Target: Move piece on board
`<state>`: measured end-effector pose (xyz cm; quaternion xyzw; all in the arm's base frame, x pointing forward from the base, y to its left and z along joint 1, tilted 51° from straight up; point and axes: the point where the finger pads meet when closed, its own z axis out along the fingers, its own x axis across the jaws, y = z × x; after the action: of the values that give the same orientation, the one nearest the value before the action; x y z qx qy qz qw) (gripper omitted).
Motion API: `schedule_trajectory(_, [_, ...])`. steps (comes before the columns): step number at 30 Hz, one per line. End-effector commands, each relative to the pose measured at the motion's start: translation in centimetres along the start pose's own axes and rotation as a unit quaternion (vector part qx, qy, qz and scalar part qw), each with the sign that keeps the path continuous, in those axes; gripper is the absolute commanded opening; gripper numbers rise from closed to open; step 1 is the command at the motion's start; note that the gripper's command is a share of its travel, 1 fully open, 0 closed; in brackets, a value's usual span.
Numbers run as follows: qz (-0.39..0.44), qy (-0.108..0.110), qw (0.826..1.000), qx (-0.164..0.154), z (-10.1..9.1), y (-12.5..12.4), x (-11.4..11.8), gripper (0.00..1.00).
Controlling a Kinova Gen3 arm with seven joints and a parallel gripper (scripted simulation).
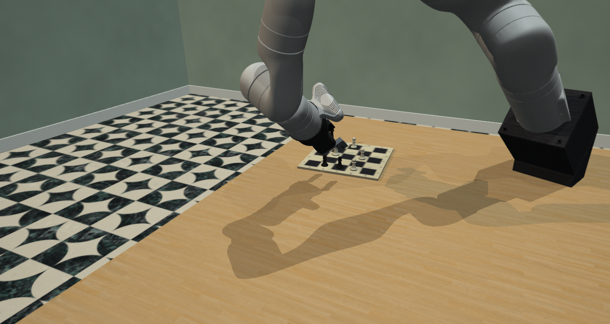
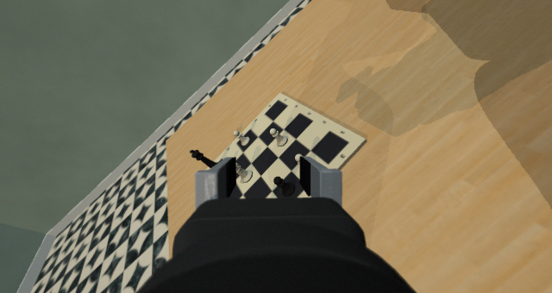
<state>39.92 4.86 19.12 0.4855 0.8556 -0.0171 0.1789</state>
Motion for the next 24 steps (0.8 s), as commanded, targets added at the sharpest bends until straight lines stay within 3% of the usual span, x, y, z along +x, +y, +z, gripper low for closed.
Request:
schedule_trajectory(1, [-0.057,0.002,0.998,-0.006,-0.5,1.5,1.1,1.0])
schedule_trajectory(8, [-0.209,-0.005,0.978,-0.021,-1.9,4.3,3.1,1.0])
schedule_trajectory(10, [-0.209,-0.005,0.978,-0.021,-1.9,4.3,3.1,1.0])
schedule_trajectory(24, [-0.371,-0.017,0.928,-0.039,-3.8,7.5,5.7,1.0])
